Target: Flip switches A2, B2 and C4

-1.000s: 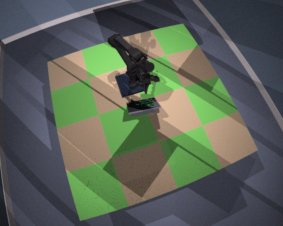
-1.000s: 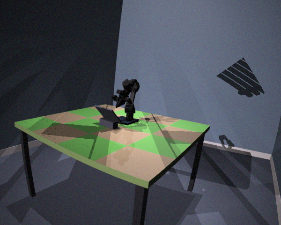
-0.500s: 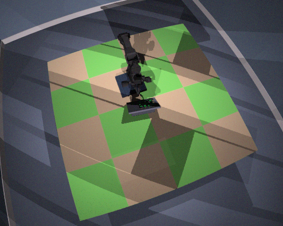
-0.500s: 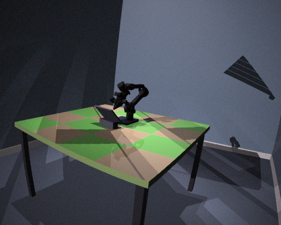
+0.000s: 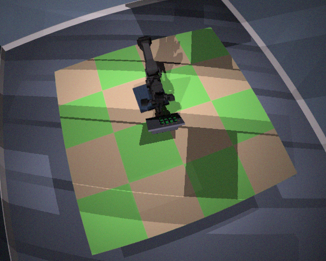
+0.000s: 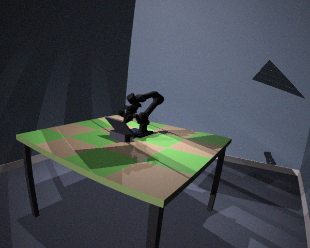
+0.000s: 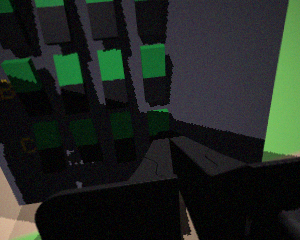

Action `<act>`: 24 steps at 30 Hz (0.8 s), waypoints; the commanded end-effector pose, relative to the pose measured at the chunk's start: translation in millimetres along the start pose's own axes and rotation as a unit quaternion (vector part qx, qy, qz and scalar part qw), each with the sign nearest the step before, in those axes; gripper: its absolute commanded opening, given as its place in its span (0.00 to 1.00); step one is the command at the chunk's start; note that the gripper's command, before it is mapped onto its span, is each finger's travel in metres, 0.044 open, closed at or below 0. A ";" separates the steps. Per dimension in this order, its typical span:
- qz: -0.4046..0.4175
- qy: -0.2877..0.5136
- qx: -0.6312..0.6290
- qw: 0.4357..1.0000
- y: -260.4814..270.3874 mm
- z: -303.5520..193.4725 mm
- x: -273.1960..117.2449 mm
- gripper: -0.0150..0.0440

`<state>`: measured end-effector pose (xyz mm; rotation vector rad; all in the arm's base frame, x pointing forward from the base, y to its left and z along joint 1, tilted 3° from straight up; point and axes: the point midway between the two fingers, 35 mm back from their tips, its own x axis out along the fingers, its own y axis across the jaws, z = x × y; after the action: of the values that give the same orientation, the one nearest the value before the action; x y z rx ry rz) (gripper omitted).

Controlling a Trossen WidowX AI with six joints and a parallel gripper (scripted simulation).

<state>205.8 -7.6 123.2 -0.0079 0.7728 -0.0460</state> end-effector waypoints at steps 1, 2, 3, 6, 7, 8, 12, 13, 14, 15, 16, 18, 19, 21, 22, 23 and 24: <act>0.001 0.002 -0.003 1.000 0.3 -0.1 5.7 0.25; 0.001 0.002 -0.003 1.000 0.3 0.0 6.7 0.25; 0.001 0.002 -0.003 1.000 0.3 0.1 7.9 0.25; 0.001 0.002 -0.003 1.000 0.4 0.4 12.7 0.25; 0.001 0.001 -0.003 1.000 0.4 0.4 14.3 0.25; 0.001 0.001 -0.003 1.000 0.4 0.5 16.0 0.25; 0.001 0.001 -0.003 1.000 0.4 0.5 18.5 0.25; 0.001 0.001 -0.003 1.000 0.4 0.5 18.5 0.25; 0.001 0.001 -0.003 1.000 0.4 0.5 18.5 0.25; 0.001 0.001 -0.003 1.000 0.4 0.5 18.5 0.25; 0.001 0.001 -0.003 1.000 0.4 0.5 18.5 0.25; 0.001 0.001 -0.003 1.000 0.4 0.5 18.5 0.25; 0.001 0.001 -0.003 1.000 0.4 0.5 18.5 0.25; 0.001 0.001 -0.003 1.000 0.4 0.5 18.5 0.25; 0.001 0.001 -0.003 1.000 0.4 0.5 18.5 0.25; 0.001 0.001 -0.003 1.000 0.4 0.5 18.5 0.25; 0.001 0.001 -0.003 1.000 0.4 0.5 18.5 0.25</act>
<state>218.6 -8.4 110.9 -0.0080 0.7759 -0.0461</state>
